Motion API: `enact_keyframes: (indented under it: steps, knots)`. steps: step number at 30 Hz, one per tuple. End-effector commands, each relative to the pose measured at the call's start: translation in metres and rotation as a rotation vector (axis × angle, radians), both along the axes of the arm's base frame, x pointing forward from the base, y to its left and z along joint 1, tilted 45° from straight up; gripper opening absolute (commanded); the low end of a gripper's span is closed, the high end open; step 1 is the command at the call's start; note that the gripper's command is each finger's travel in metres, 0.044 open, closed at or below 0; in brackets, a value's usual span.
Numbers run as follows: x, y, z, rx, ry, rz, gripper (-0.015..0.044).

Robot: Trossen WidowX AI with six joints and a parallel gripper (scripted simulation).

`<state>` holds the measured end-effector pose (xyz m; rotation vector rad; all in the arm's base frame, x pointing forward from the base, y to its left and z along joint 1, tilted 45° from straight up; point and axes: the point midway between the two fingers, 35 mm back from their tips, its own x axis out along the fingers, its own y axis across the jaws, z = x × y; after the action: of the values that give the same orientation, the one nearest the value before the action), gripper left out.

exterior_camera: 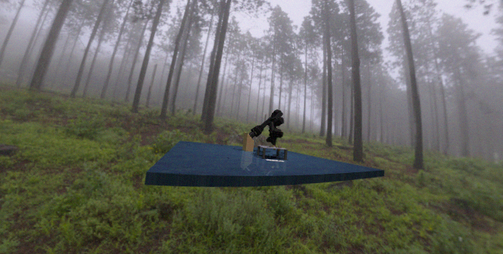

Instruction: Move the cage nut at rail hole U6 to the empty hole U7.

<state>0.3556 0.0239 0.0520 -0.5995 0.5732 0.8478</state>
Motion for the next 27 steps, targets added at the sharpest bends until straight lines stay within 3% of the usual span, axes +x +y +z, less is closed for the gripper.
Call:
enact_keyframes:
  steps: [1,27]
  knots:
    - [0.0005,0.0001,0.0006,0.000,-0.001,0.006,0.0027]
    - [0.0022,-0.0005,0.0012,0.004,0.011,0.019,0.0027]
